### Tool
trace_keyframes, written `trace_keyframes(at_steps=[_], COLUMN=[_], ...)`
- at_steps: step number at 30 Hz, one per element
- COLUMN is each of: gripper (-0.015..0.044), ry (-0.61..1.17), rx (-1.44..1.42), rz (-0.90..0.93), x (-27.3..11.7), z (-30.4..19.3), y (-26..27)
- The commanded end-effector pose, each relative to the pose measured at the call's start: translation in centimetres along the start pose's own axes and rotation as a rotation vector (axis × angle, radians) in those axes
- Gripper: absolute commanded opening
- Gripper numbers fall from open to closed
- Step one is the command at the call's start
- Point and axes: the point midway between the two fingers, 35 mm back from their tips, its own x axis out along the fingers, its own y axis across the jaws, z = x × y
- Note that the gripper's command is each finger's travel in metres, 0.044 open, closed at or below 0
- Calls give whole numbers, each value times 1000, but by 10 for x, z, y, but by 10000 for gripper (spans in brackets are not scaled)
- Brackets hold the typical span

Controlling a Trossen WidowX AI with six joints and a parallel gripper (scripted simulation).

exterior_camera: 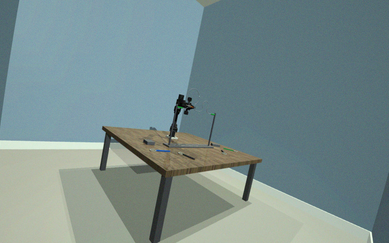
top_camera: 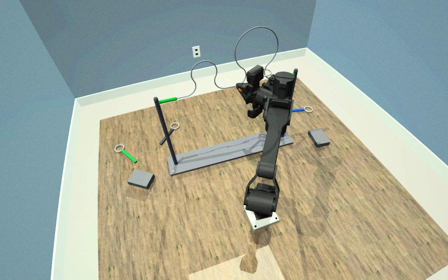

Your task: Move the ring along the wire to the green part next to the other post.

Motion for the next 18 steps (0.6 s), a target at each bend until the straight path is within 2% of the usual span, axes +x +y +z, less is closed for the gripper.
trace_keyframes(at_steps=[1,18], gripper=[-150,-150], ry=[6,15], rx=[41,342], rz=[32,194], x=[-1,-8], z=[-2,8], y=[12,62])
